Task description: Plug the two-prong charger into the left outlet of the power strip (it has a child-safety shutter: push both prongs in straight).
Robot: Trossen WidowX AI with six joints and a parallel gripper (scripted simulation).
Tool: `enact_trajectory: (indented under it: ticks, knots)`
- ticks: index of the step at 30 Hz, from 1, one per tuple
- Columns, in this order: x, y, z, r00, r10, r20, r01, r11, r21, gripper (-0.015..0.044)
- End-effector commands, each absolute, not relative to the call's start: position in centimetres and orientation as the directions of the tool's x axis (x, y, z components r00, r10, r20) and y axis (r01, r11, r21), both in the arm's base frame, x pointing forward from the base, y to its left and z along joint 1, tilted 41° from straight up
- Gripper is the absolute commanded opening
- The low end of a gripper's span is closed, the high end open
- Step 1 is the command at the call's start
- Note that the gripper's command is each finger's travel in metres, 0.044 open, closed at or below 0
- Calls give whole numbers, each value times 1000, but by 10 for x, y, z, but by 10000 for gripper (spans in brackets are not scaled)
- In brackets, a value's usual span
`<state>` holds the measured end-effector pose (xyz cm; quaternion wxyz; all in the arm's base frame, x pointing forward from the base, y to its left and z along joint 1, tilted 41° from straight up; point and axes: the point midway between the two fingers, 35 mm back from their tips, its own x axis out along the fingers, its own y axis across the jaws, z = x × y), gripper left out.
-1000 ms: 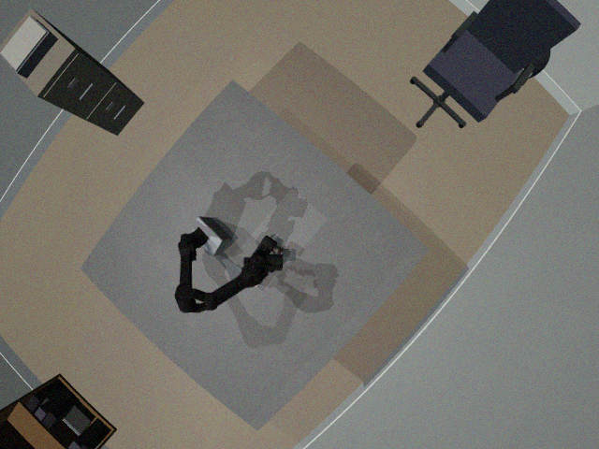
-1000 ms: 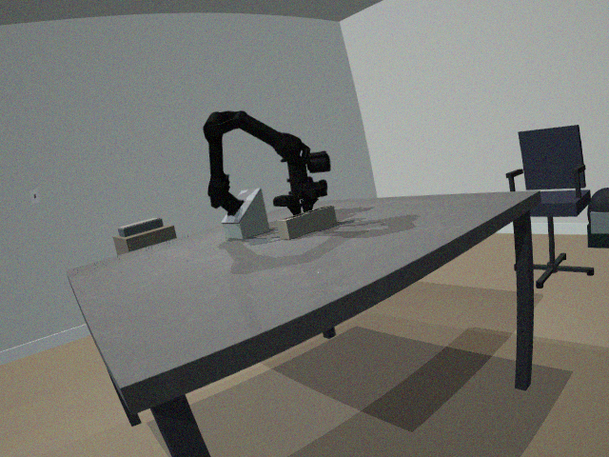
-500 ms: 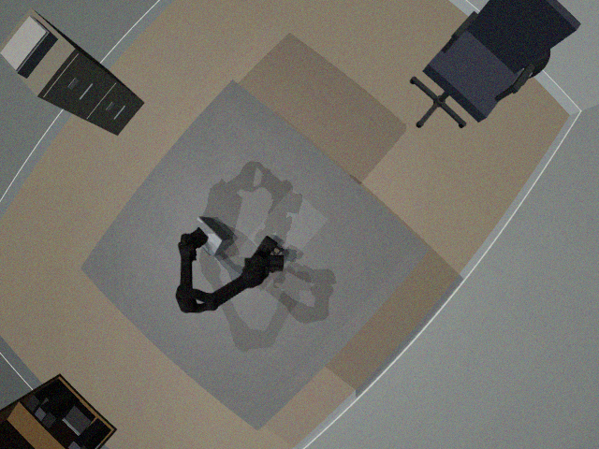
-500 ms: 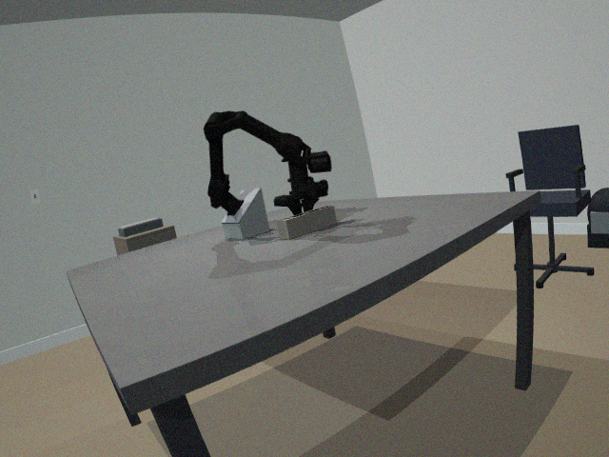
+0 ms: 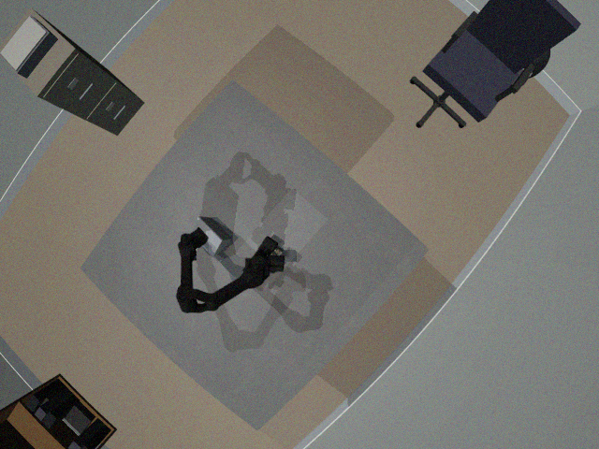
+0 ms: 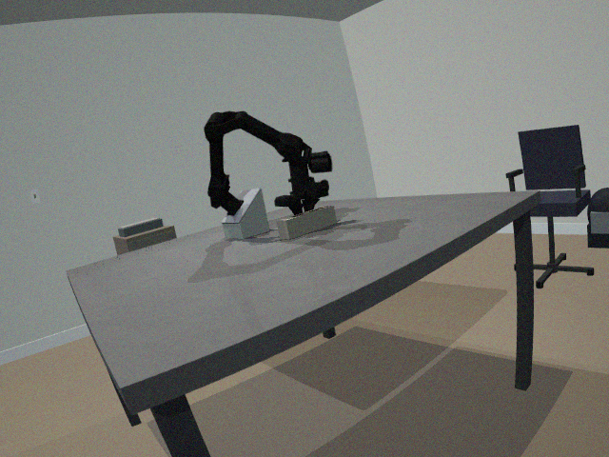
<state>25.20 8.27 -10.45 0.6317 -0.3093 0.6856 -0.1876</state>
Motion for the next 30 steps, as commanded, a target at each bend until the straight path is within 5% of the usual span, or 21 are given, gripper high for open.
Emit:
enact_trajectory:
  ticks: [1,30]
  knots:
    - [262,84,-106,15,-653,-757,-165,746,-646,0]
    - [259,83,-105,15,-653,-757,-165,746,-646,0]
